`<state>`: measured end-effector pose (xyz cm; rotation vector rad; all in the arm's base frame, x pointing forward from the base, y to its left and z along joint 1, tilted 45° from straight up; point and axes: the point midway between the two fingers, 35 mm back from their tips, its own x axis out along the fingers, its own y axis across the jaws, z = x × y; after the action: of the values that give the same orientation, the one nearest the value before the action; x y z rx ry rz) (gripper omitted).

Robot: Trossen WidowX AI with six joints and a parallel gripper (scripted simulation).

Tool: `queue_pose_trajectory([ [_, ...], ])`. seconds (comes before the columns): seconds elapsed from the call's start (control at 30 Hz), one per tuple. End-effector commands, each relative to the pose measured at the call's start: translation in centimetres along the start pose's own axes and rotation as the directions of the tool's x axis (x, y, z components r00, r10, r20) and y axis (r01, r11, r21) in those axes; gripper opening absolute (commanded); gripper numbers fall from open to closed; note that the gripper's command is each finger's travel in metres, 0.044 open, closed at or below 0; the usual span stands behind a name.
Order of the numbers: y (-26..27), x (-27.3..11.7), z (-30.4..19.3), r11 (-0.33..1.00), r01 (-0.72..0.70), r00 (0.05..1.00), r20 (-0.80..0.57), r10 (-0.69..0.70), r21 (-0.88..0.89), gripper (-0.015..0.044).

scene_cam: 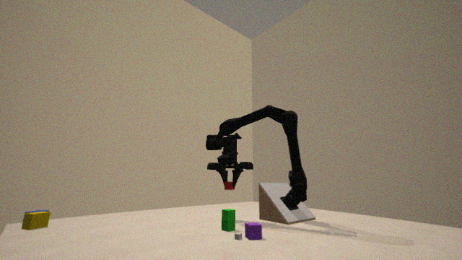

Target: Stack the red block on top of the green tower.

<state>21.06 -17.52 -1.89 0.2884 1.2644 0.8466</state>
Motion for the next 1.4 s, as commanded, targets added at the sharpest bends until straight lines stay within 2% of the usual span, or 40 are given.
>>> queue_pose_trajectory([
  [0.0,0.4,-0.3,2.8,1.000,0.010,1.000,-0.002,-0.010,-0.007,0.0000],
  [0.63,6.1,0.0,15.2,1.000,-0.004,1.000,0.007,0.005,-0.013,0.0000],
  [0.83,6.2,0.2,15.2,1.000,-0.005,1.000,0.007,0.005,-0.013,0.0000],
  [1.37,6.6,4.0,15.0,1.000,-0.006,1.000,0.008,0.006,-0.013,0.0000],
])
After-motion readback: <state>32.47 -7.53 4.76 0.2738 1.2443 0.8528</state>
